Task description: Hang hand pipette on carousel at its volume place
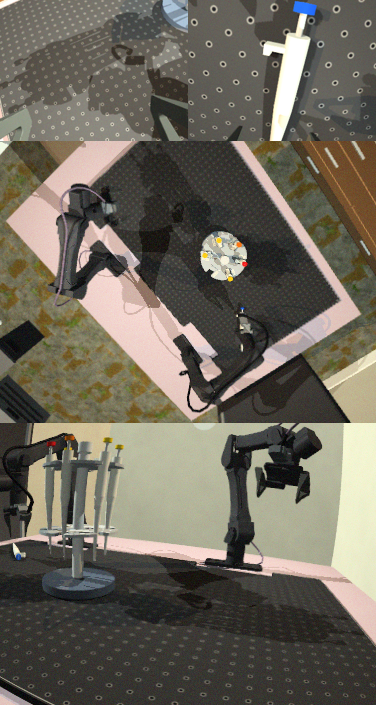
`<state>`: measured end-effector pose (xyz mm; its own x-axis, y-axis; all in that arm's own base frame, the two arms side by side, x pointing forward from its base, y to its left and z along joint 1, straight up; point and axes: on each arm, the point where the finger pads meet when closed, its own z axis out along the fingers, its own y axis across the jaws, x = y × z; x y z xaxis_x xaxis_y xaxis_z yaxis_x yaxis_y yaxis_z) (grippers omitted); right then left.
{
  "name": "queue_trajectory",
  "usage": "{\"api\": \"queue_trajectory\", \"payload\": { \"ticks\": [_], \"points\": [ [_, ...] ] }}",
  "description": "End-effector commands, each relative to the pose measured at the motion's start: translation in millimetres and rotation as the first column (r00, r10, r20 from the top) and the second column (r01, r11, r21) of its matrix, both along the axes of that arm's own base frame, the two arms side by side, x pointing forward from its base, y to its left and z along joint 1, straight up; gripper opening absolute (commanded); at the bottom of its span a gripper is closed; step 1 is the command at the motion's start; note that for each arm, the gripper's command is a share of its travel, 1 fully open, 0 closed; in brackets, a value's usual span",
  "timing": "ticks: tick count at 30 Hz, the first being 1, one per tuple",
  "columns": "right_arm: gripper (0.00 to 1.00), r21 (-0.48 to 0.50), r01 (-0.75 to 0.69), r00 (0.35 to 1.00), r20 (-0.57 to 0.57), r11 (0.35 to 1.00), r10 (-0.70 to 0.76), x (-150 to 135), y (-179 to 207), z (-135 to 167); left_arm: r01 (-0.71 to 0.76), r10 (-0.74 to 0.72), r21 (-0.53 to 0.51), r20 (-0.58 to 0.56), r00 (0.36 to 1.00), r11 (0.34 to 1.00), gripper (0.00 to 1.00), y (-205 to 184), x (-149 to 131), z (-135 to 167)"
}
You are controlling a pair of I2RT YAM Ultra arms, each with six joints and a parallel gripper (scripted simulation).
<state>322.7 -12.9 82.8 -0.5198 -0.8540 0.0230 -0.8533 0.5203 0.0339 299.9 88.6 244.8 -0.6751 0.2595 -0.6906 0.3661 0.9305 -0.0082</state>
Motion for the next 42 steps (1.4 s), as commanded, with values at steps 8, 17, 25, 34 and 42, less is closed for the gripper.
{"api": "queue_trajectory", "payload": {
  "ticks": [8, 17, 25, 34, 42],
  "points": [
    [0.54, 0.012, -0.008, 1.0, 0.026, 1.0, 0.007, 6.9, 2.0, -27.4, 0.005, -0.005, 0.005, 0.033, 0.999, 1.0, 1.0, 2.3, 3.6, 8.0],
    [0.54, 0.002, -0.002, 0.999, 0.052, 1.0, 0.002, 11.3, 0.3, -16.6, 0.005, -0.005, 0.005, 0.033, 0.999, 1.0, 1.0, 2.3, 3.6, 8.0],
    [0.54, 0.002, -0.002, 0.999, 0.052, 1.0, 0.002, 11.3, 0.3, -16.6, 0.005, -0.005, 0.005, 0.033, 0.999, 1.0, 1.0, 2.3, 3.6, 8.0],
    [0.54, 0.002, -0.002, 0.999, 0.052, 1.0, 0.002, 11.3, 0.3, -16.6, 0.005, -0.005, 0.005, 0.033, 0.999, 1.0, 1.0, 2.3, 3.6, 8.0],
    [0.54, 0.002, -0.002, 0.999, 0.052, 1.0, 0.002, 13.5, 0.8, -14.9, 0.005, -0.005, 0.005, 0.033, 0.999, 1.0, 1.0, 2.3, 3.6, 8.0]
  ]
}}
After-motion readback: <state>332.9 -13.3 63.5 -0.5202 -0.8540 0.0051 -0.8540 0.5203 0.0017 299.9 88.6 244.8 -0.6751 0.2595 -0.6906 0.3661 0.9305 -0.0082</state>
